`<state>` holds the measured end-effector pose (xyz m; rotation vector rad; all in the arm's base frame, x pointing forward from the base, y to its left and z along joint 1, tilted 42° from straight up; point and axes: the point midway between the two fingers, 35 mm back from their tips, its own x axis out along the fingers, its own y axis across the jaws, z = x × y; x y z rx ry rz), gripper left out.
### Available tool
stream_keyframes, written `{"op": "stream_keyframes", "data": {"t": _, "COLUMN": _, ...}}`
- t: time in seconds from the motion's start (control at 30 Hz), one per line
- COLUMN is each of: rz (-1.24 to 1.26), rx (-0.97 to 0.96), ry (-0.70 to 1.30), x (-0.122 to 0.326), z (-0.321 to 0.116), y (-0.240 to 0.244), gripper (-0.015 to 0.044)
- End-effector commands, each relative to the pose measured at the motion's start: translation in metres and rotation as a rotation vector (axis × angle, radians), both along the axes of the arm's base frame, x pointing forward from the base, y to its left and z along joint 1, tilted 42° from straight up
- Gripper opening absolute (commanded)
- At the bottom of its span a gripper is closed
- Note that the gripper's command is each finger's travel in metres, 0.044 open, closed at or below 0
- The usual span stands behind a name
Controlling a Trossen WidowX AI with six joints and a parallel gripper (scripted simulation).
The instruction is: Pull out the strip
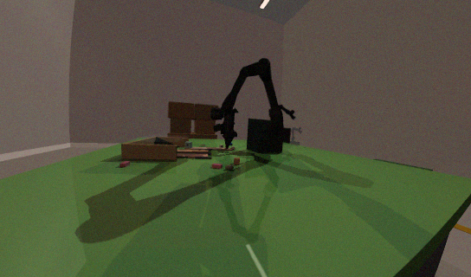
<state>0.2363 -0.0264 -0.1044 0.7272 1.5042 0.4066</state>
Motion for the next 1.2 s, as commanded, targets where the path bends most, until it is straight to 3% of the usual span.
{"op": "stream_keyframes", "data": {"t": 0.0, "rz": 0.010, "rx": 0.006, "ry": 0.021, "x": -0.012, "z": -0.001, "y": 0.005, "gripper": 0.0000}}
{"op": "stream_keyframes", "data": {"t": 1.17, "rz": 0.010, "rx": 0.006, "ry": 0.024, "x": -0.046, "z": 0.003, "y": 0.012, "gripper": 0.0000}}
